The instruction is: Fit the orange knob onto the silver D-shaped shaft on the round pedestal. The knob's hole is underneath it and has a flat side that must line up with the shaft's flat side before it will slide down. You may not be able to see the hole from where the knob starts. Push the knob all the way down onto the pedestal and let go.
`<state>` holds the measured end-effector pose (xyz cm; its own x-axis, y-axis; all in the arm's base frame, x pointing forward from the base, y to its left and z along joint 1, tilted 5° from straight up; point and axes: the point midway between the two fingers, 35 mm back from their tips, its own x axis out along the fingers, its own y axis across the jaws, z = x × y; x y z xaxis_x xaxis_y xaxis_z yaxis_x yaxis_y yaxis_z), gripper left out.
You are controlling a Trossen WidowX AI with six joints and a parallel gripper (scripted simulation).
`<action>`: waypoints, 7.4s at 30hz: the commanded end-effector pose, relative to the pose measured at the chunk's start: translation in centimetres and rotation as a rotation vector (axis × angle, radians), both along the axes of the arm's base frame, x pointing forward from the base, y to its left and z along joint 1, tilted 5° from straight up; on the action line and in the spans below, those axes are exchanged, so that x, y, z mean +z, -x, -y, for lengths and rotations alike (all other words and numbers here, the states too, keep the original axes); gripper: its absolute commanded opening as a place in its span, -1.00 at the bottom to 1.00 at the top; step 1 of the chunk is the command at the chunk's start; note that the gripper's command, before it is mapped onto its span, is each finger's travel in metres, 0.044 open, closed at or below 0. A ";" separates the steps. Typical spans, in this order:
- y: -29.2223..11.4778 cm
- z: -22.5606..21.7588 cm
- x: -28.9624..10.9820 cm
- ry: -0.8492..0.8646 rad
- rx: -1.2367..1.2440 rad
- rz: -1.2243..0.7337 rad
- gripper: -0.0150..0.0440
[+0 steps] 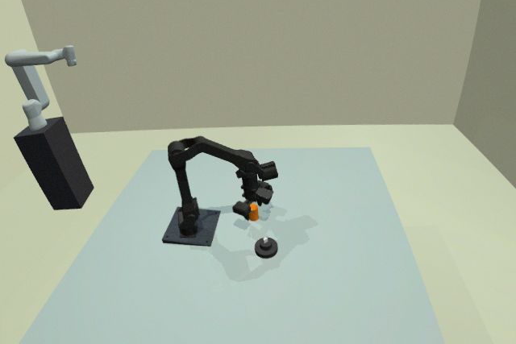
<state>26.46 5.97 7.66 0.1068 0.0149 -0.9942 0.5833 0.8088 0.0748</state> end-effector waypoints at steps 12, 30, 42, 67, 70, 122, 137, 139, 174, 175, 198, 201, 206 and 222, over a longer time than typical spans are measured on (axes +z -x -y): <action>0.1 0.1 -1.8 0.004 -0.001 -0.004 0.64; -0.8 0.1 -0.8 -0.006 0.036 0.025 -0.49; -0.6 0.3 5.0 -0.001 0.019 0.013 -0.49; 1.5 1.2 12.5 -0.065 0.009 0.043 -0.49; 1.5 1.3 13.1 -0.124 0.015 0.085 -0.49; 2.1 3.2 20.5 -0.772 0.075 0.554 -0.49; 2.1 3.2 20.5 -0.772 0.075 0.554 -0.49; 2.1 3.2 20.5 -0.772 0.075 0.554 -0.49; 0.9 2.0 15.9 -0.390 0.042 0.280 -0.49; 0.8 2.0 15.7 -0.371 0.040 0.266 -0.49; -0.6 0.8 11.2 -0.009 0.005 0.004 -0.49; -0.9 0.7 10.2 -0.008 0.005 0.004 -0.49; -1.5 0.6 8.2 -0.006 0.004 0.003 -0.49; -2.8 0.3 1.4 0.001 0.001 0.000 -0.49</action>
<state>29.08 5.62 10.59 0.1049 0.0186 -0.9943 0.5798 0.8112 0.0764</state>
